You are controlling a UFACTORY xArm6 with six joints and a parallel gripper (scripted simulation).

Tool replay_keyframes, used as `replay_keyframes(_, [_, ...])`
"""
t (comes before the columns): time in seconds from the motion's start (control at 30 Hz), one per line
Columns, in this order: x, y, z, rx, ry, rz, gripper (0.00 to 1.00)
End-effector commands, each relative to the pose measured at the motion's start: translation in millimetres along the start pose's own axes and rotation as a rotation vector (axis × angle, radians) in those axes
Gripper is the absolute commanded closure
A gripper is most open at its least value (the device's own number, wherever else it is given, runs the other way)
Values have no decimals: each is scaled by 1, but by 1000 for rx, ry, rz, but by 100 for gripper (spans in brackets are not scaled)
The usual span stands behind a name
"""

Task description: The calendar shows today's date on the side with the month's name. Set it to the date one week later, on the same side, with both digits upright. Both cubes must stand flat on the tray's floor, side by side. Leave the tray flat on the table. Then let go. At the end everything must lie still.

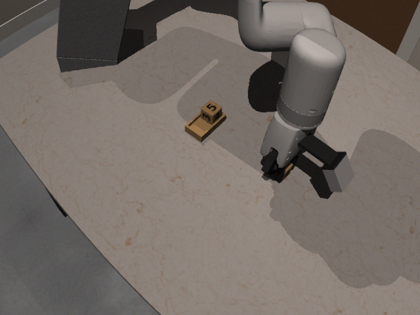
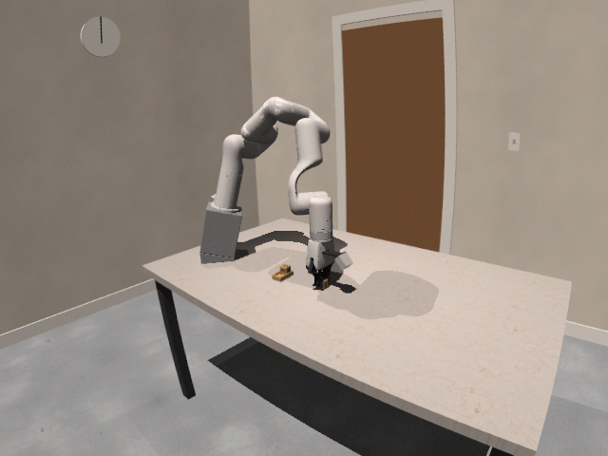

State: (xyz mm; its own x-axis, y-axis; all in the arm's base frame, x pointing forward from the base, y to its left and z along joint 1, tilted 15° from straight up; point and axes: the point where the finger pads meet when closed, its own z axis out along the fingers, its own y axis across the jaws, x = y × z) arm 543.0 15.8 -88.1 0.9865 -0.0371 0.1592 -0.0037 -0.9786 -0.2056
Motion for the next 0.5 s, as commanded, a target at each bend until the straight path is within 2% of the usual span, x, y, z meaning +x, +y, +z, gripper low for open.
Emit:
replay_keyframes(0.0, [3,0,-1,0,4,0,73])
replay_keyframes(0.47, [3,-1,-1,0,4,0,73])
